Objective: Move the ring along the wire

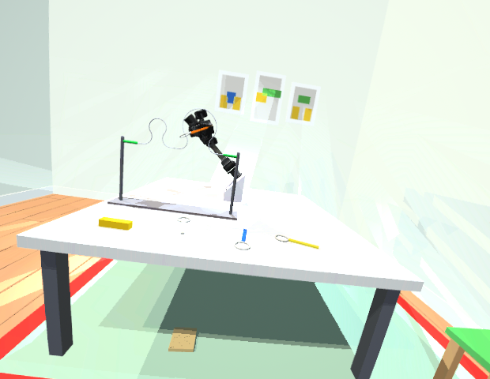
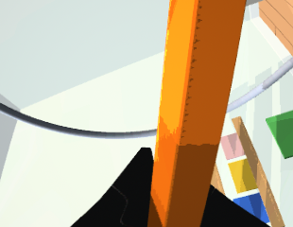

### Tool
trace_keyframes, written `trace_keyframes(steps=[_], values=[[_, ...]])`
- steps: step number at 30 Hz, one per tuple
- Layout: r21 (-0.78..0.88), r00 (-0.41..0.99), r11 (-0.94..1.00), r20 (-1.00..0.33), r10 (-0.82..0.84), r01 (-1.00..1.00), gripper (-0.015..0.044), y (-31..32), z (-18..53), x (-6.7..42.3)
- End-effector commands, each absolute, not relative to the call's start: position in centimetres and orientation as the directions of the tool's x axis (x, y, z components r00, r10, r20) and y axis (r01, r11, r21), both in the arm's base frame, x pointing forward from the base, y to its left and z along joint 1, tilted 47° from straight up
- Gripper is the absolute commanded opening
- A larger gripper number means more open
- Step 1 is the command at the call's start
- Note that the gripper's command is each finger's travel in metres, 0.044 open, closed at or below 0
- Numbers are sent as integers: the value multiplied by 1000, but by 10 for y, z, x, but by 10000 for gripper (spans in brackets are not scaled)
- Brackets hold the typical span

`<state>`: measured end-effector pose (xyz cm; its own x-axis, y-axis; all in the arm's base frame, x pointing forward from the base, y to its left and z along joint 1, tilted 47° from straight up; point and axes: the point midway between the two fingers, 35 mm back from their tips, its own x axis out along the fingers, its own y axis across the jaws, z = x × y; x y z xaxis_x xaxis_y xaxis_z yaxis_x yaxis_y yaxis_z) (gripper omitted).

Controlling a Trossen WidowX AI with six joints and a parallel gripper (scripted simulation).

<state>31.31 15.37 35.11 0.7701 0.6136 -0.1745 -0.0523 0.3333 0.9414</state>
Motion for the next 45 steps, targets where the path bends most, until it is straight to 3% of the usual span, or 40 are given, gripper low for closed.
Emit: trace_keyframes(steps=[1, 45], values=[[942, 767, 331, -177, 616, -49, -150, 155, 355, 312], [678, 816, 727, -358, 455, -108, -150, 148, 345, 315]])
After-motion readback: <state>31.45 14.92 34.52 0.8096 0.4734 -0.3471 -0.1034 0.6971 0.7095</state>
